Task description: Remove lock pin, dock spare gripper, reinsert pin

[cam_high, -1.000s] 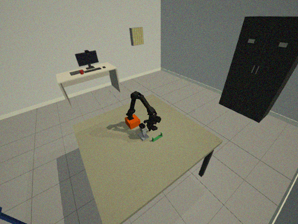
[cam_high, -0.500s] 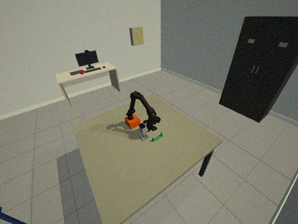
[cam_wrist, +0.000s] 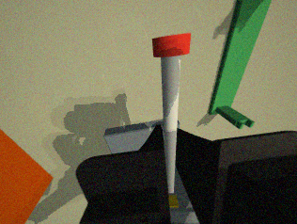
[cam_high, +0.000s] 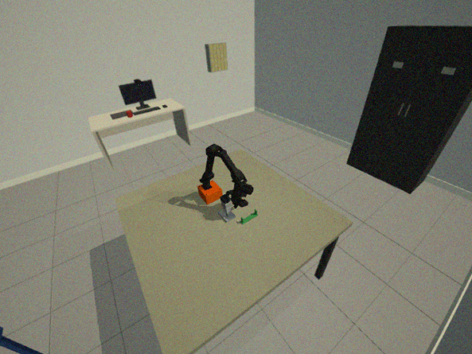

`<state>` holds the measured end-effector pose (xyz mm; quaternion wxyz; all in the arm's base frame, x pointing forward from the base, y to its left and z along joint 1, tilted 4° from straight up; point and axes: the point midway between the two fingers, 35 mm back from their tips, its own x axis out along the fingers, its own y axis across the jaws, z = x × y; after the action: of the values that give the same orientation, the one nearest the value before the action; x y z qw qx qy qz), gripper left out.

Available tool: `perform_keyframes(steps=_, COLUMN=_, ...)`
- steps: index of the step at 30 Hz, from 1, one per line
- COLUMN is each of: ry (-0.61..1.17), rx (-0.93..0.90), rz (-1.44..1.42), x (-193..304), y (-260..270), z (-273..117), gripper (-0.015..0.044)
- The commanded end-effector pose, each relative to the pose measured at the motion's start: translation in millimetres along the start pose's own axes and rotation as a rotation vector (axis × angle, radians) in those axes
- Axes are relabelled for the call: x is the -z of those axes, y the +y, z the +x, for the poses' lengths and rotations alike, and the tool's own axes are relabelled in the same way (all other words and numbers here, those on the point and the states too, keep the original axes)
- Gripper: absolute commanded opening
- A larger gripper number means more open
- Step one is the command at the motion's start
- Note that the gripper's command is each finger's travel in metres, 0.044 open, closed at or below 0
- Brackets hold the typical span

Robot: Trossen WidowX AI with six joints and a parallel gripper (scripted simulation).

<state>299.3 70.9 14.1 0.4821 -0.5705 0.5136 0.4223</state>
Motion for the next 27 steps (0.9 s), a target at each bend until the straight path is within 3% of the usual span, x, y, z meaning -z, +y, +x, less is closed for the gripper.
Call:
perform_keyframes(steps=1, ry=0.006, rx=-0.001, rz=-0.002, x=3.5, y=1.6, z=1.6, gripper=0.0)
perform_keyframes(steps=27, ry=0.005, rx=0.008, rz=0.001, x=13.1, y=1.8, z=4.1, gripper=0.0)
